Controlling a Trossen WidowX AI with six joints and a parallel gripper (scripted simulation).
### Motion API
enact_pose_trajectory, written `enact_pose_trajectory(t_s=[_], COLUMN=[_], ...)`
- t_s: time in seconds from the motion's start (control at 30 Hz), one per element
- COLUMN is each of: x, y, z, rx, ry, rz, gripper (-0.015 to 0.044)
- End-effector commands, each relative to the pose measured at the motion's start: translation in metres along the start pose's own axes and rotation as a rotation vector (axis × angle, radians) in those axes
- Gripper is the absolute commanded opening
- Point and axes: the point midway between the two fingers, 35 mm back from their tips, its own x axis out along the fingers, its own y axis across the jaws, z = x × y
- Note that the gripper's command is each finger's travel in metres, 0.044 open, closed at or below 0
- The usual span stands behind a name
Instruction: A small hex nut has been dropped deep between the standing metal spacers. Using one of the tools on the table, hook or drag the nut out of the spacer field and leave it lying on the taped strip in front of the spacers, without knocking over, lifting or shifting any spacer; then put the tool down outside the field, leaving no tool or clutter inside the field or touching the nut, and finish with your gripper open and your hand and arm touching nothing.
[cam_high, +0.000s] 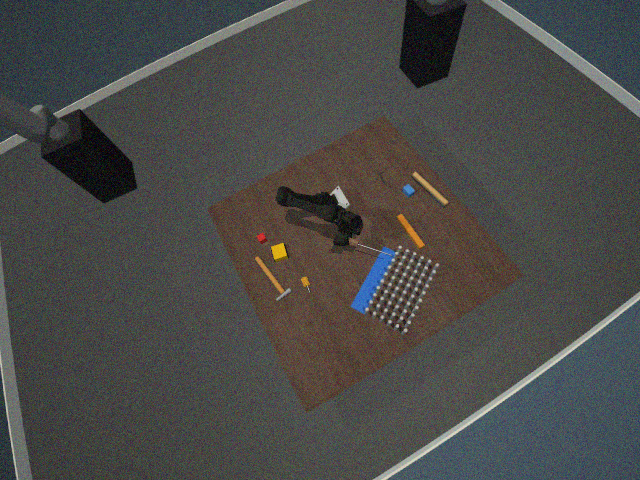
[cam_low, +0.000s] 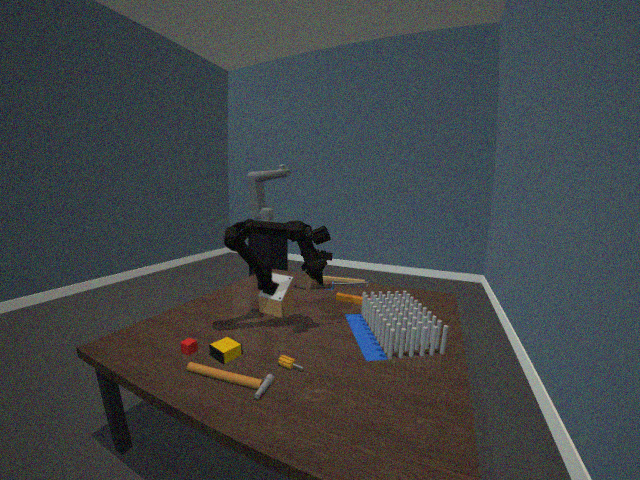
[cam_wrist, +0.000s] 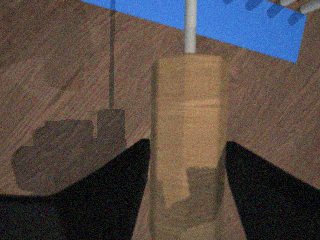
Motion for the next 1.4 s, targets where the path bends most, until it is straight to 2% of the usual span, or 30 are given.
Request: enact_pose_trajectory(t_s=[0.0, 0.3, 0.93, 1.37], x=[0.001, 0.007, 0.101, 0.145], y=[-0.006, -0.007, 0.016, 0.034], z=[-0.012, -0.017, -0.032, -0.064], rx=[0.114, 0.164, 0.170, 0.159], ry=[0.003, 0.006, 0.002, 0.007], rz=[-0.040, -0.052, -0.032, -0.062], gripper=[0.0000, 0.0000, 0.0000, 0.0000])
